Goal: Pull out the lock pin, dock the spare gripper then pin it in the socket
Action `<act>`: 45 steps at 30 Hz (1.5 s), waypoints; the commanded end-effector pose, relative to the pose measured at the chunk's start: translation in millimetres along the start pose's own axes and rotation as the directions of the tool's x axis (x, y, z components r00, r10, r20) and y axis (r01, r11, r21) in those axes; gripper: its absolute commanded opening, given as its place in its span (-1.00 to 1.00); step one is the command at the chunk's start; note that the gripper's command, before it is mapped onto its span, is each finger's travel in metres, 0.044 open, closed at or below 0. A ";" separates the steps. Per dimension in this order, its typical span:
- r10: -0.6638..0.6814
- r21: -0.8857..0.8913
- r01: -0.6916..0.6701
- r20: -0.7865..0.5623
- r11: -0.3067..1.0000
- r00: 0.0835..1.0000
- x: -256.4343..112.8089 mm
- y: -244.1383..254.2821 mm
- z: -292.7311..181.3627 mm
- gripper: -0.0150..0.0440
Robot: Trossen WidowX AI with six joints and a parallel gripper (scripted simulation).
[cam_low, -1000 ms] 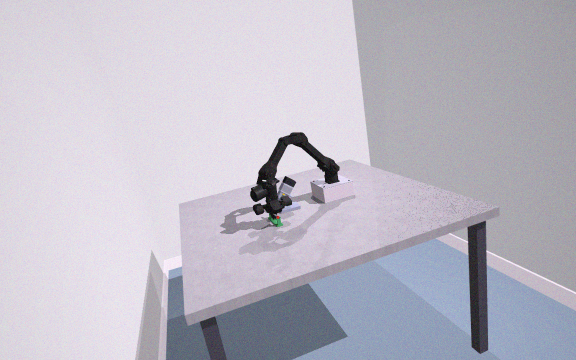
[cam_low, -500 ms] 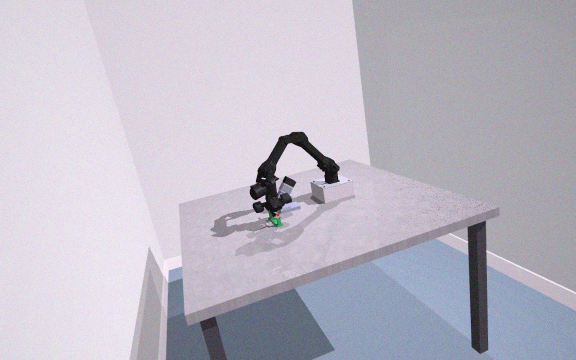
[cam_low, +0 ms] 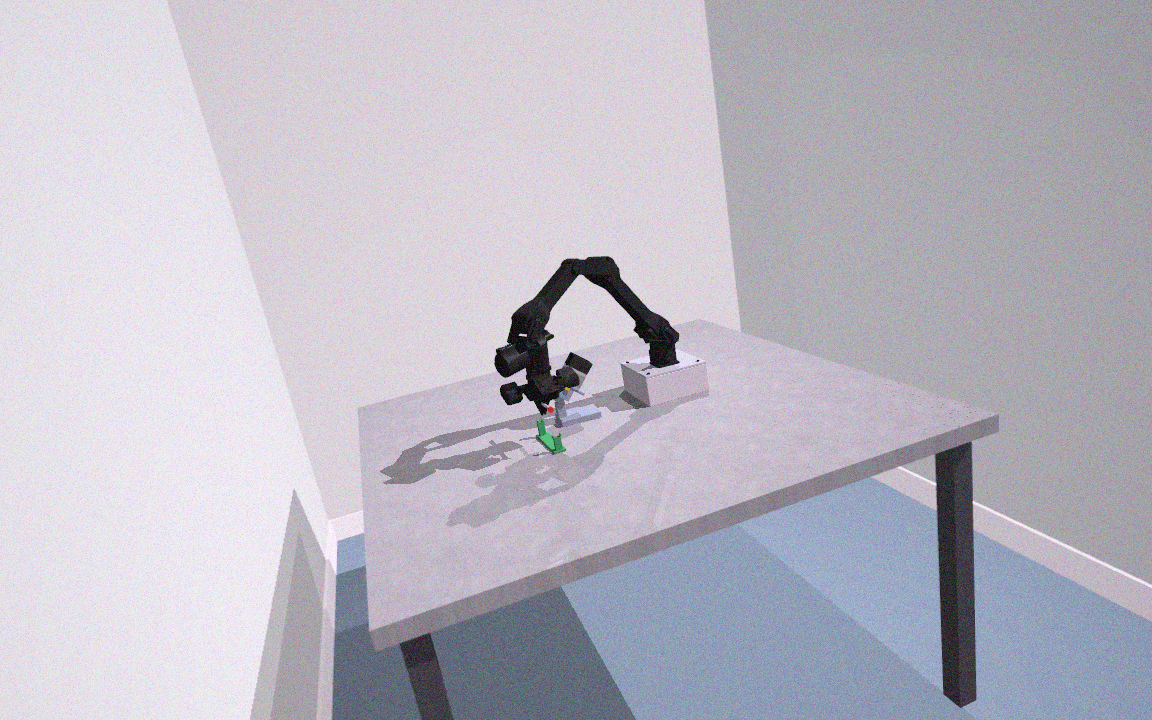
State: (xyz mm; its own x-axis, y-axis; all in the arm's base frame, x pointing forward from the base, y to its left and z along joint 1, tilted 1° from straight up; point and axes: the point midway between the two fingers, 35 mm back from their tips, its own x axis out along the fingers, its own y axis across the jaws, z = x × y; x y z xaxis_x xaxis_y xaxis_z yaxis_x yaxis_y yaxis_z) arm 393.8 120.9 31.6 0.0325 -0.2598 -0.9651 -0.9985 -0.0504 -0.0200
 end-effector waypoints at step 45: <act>0.045 0.102 -0.045 0.007 0.994 0.999 -10.0 83.1 0.3 -0.49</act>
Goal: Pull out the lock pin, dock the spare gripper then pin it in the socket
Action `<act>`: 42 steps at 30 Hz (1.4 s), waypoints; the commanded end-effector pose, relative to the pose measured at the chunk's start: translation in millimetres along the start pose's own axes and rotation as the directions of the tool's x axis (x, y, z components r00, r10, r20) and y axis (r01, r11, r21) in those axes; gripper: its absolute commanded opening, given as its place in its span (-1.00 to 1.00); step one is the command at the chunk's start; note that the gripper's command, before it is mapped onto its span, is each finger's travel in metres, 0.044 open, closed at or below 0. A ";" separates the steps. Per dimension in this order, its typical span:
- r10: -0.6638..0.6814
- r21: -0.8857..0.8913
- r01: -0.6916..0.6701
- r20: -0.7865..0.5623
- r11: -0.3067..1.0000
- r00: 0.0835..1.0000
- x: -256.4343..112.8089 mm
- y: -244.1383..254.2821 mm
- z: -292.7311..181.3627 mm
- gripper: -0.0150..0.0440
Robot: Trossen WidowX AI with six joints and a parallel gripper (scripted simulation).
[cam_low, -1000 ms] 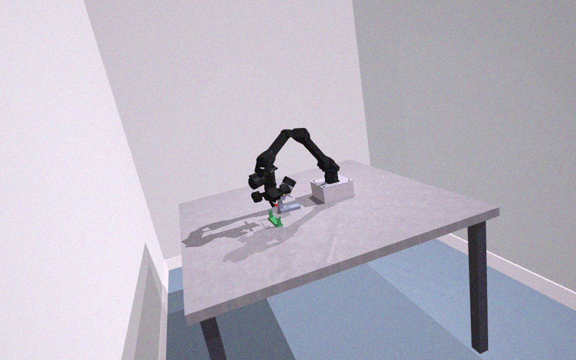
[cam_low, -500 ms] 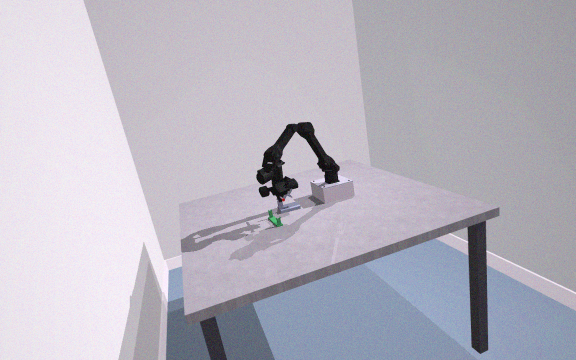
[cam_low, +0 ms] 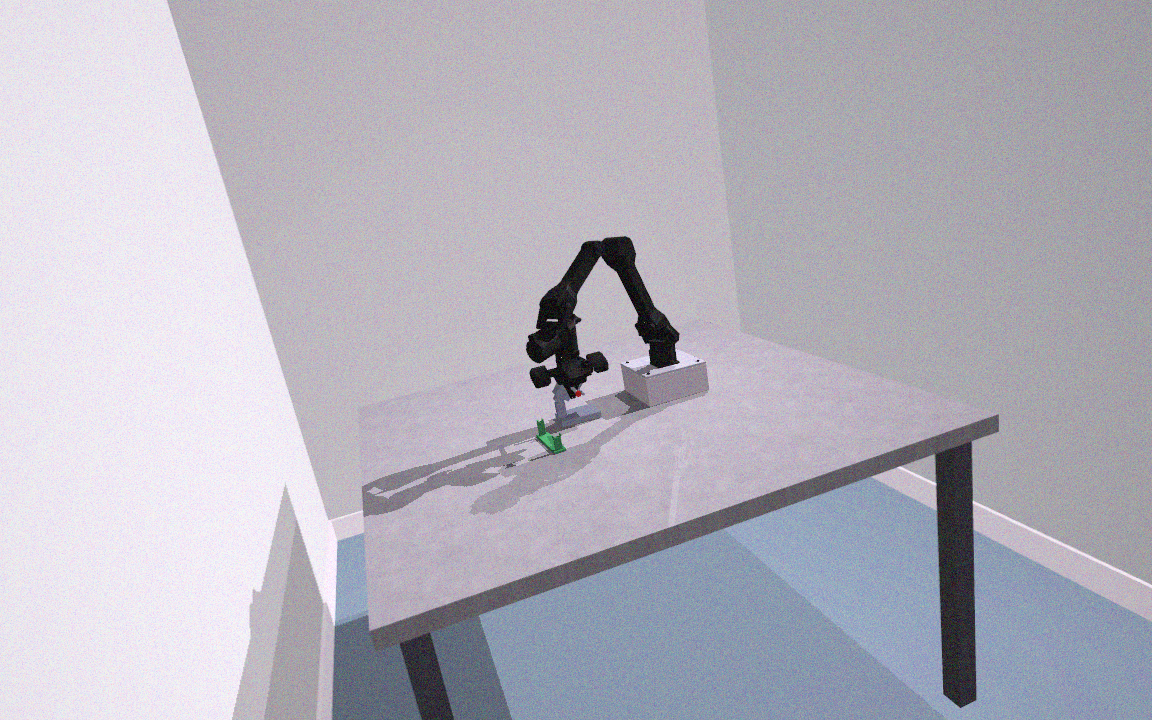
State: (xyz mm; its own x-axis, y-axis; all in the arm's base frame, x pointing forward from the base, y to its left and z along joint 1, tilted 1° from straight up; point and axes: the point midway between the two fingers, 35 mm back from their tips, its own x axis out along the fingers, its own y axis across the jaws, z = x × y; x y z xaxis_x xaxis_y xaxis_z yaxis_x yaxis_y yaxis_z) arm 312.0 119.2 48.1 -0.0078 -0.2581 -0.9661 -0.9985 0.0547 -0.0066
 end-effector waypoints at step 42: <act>0.017 0.004 -0.017 0.005 1.000 1.000 49.9 0.7 -12.5 -0.49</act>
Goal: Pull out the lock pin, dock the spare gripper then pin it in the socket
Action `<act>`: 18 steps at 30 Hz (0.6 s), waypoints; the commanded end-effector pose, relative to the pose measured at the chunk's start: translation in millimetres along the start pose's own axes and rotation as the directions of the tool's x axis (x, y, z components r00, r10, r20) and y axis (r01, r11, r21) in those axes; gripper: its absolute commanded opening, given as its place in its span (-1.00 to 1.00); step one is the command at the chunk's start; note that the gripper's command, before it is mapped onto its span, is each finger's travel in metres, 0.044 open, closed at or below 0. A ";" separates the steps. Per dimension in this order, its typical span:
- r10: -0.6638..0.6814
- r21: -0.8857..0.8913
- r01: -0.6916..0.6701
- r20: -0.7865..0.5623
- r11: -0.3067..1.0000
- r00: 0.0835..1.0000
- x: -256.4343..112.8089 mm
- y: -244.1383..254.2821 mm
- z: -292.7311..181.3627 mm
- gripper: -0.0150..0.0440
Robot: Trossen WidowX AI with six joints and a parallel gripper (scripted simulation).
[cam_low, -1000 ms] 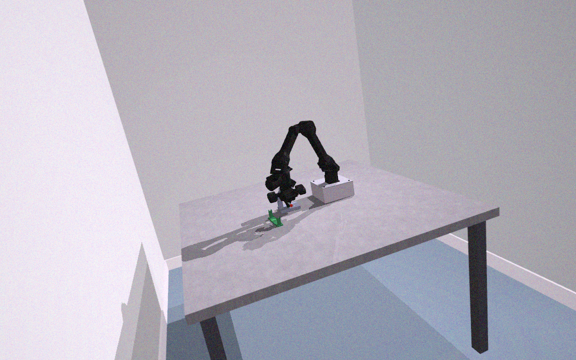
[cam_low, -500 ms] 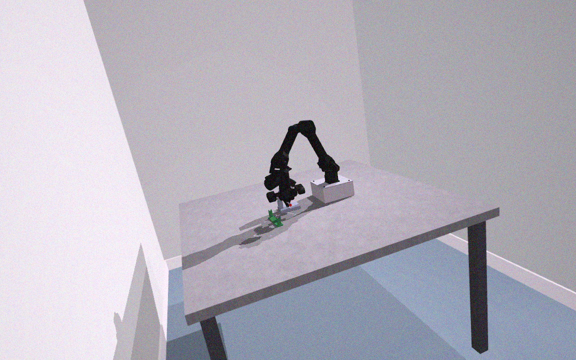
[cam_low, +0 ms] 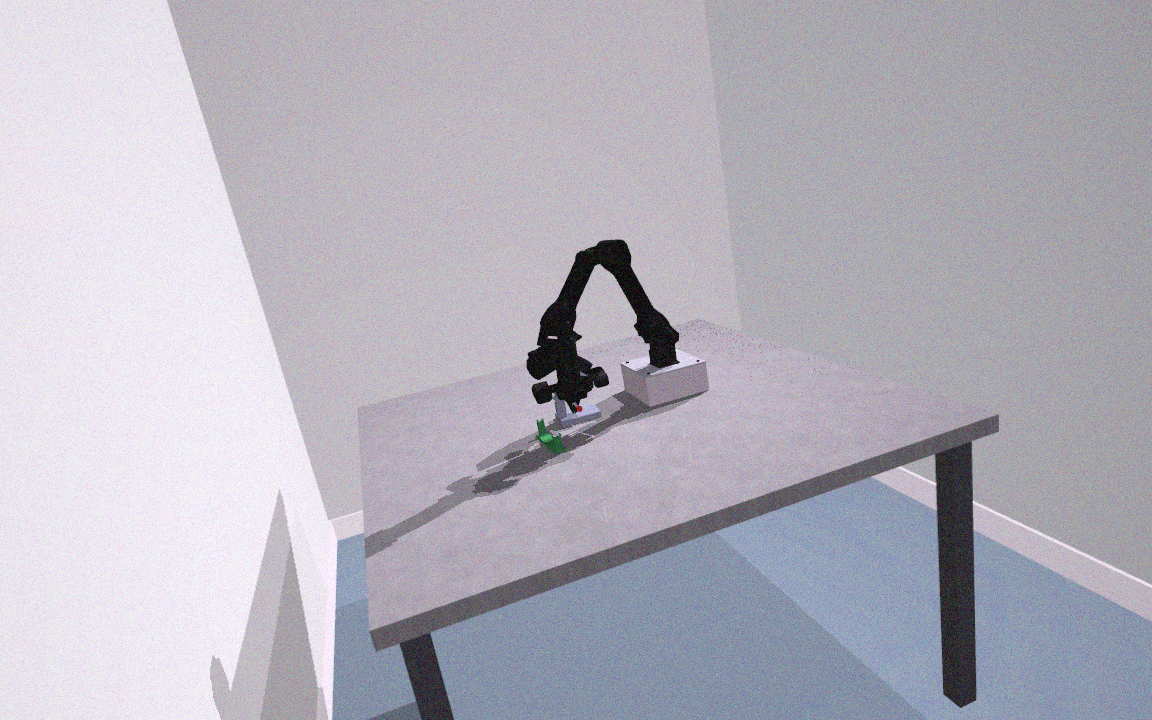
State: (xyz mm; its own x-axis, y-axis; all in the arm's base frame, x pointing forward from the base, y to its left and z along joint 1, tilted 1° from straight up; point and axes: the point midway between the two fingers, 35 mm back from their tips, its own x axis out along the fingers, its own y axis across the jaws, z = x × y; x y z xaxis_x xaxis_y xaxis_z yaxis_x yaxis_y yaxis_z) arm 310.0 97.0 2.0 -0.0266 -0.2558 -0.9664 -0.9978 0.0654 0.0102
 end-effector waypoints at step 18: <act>0.005 -0.004 -0.005 0.004 1.000 1.000 3.1 0.4 -14.5 -0.49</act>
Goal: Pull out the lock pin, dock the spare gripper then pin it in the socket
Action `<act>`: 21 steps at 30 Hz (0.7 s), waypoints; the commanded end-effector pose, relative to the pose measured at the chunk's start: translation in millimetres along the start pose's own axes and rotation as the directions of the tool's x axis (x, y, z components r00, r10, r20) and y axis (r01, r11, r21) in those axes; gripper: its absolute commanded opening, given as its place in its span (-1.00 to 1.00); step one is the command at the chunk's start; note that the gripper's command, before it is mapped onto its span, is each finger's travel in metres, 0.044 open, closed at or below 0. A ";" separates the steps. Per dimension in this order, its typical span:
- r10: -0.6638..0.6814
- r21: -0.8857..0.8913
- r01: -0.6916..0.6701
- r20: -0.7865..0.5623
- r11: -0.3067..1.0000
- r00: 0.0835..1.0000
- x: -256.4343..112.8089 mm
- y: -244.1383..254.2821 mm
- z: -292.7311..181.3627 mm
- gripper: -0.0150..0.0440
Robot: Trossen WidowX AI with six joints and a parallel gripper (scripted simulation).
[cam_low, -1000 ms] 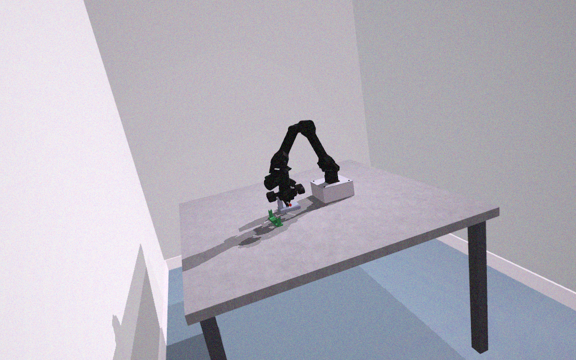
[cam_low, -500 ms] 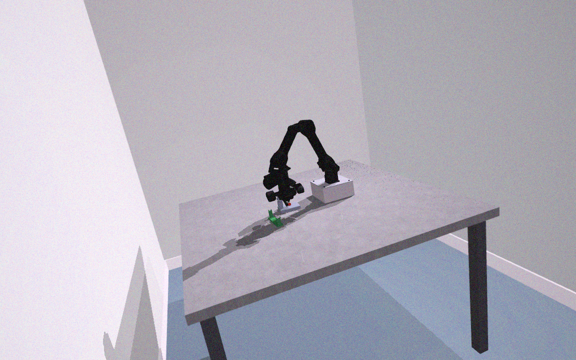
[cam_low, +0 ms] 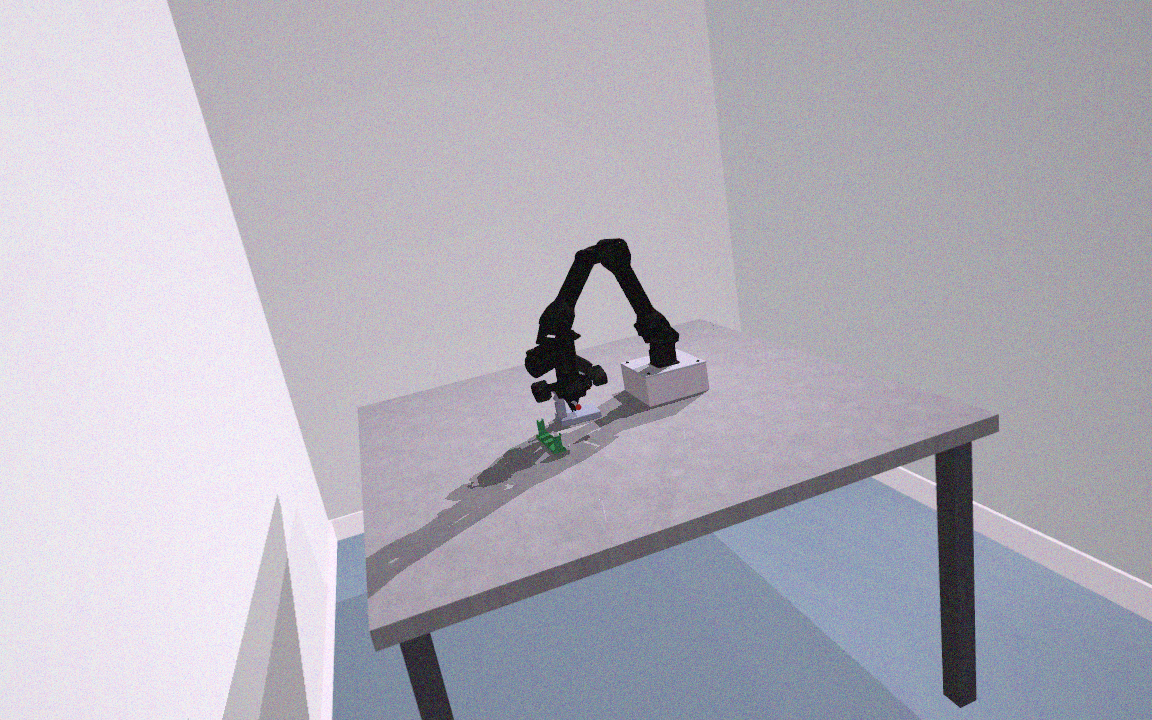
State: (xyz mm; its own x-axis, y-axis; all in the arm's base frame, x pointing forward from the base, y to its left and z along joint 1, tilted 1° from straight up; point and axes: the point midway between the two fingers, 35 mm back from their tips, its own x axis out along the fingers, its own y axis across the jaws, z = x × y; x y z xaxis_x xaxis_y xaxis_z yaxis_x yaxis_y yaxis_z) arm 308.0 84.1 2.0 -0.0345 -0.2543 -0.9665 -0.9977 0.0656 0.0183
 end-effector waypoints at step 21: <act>0.006 -0.005 -0.006 0.003 1.000 1.000 3.6 -1.0 -16.8 -0.49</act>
State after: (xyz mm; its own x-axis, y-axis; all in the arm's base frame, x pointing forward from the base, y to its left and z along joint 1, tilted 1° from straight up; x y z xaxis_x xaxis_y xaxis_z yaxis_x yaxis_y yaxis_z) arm 307.6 69.3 2.0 -0.0432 -0.2517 -0.9668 -0.9975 0.0654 0.0275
